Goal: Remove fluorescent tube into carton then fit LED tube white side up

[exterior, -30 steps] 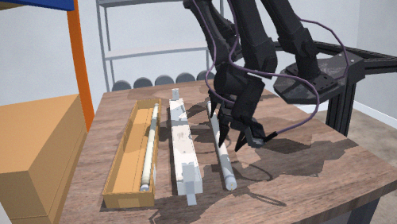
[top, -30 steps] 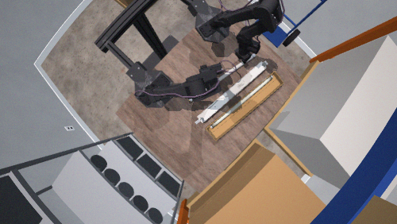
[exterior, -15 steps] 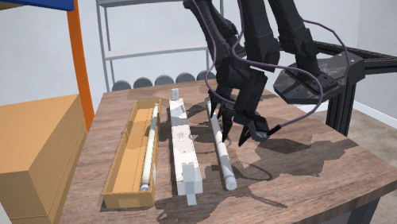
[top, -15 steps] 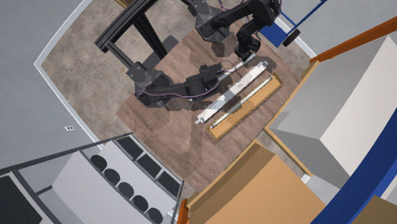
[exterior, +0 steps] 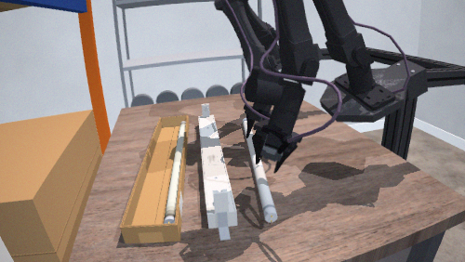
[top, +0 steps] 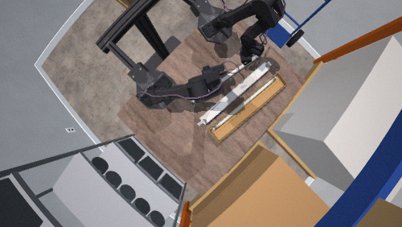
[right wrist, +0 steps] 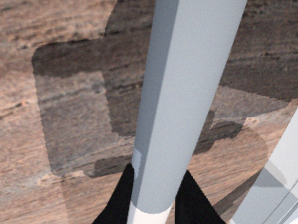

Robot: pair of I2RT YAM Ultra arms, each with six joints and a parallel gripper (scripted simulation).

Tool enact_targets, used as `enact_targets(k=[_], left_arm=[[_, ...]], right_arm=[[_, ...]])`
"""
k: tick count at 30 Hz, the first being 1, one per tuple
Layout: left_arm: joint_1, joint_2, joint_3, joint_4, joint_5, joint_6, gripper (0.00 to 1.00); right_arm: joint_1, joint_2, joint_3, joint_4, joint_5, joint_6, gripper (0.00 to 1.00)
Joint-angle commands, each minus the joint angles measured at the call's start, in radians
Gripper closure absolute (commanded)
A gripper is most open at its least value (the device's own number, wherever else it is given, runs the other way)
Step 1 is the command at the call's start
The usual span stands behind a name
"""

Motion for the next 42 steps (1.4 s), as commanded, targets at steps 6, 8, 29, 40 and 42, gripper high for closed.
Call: enact_targets(k=[6, 8, 29, 40, 42], left_arm=[[-0.035, 0.0, 0.055, -0.115, -0.043, 0.441, 0.51], [-0.053, -0.017, 0.073, -0.153, -0.056, 0.522, 0.51], [-0.143, 0.025, 0.196, -0.371, -0.119, 1.366, 0.51], [-0.184, 0.031, 0.258, -0.485, -0.156, 1.785, 0.51], [-0.196, 0.033, 0.276, -0.507, -0.161, 1.865, 0.51]], right_arm=[[0.023, -0.039, 0.016, 0.015, 0.009, -0.006, 0.89], [0.023, -0.039, 0.016, 0.015, 0.009, -0.006, 0.89], [0.023, -0.039, 0.016, 0.015, 0.009, -0.006, 0.89], [0.023, -0.039, 0.016, 0.015, 0.009, -0.006, 0.89], [0.023, -0.039, 0.016, 0.015, 0.009, -0.006, 0.89]])
